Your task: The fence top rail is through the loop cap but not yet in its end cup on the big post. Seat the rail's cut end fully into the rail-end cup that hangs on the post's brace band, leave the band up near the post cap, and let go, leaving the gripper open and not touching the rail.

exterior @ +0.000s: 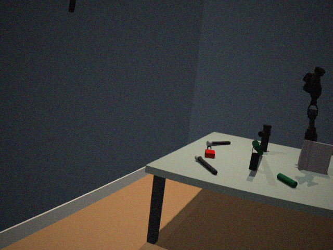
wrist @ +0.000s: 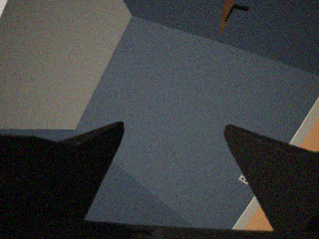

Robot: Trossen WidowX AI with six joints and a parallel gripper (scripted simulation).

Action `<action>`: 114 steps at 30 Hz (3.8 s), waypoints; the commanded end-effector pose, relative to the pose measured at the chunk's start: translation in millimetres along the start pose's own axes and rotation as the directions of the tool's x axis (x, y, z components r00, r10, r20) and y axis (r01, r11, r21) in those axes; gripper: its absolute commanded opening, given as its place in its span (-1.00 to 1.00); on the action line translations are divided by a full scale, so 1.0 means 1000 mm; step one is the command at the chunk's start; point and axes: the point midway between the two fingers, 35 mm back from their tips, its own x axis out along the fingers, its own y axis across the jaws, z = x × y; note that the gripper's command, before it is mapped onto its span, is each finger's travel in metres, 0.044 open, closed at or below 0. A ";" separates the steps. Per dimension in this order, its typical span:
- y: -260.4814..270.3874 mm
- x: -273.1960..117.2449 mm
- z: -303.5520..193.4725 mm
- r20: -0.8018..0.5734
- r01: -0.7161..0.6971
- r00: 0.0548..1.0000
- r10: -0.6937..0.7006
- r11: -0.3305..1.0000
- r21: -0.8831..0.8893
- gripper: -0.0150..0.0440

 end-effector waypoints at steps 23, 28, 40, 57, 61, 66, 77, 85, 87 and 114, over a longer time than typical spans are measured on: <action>-0.336 -0.115 0.144 0.197 0.941 0.005 -0.980 -0.062 -0.332 1.00; -0.367 -0.163 0.153 0.155 0.860 -0.226 -0.962 -0.272 -0.431 1.00; -0.366 -0.199 0.180 0.177 0.636 -0.267 -0.947 -0.312 -0.706 1.00; -0.353 -0.300 0.225 0.210 -0.140 -0.416 -0.885 -0.165 -0.976 1.00; -0.353 -0.300 0.225 0.210 -0.140 -0.416 -0.885 -0.165 -0.976 1.00; -0.358 -0.302 0.224 0.209 -0.139 -0.416 -0.885 -0.165 -0.976 1.00; -0.390 -0.319 0.213 0.210 -0.140 -0.417 -0.884 -0.166 -0.976 1.00; -0.401 -0.323 0.217 0.207 -0.137 -0.415 -0.886 -0.164 -0.977 1.00; -0.404 -0.324 0.217 0.207 -0.137 -0.415 -0.886 -0.164 -0.977 1.00; -0.443 -0.344 0.227 0.212 -0.139 -0.418 -0.884 -0.168 -0.976 1.00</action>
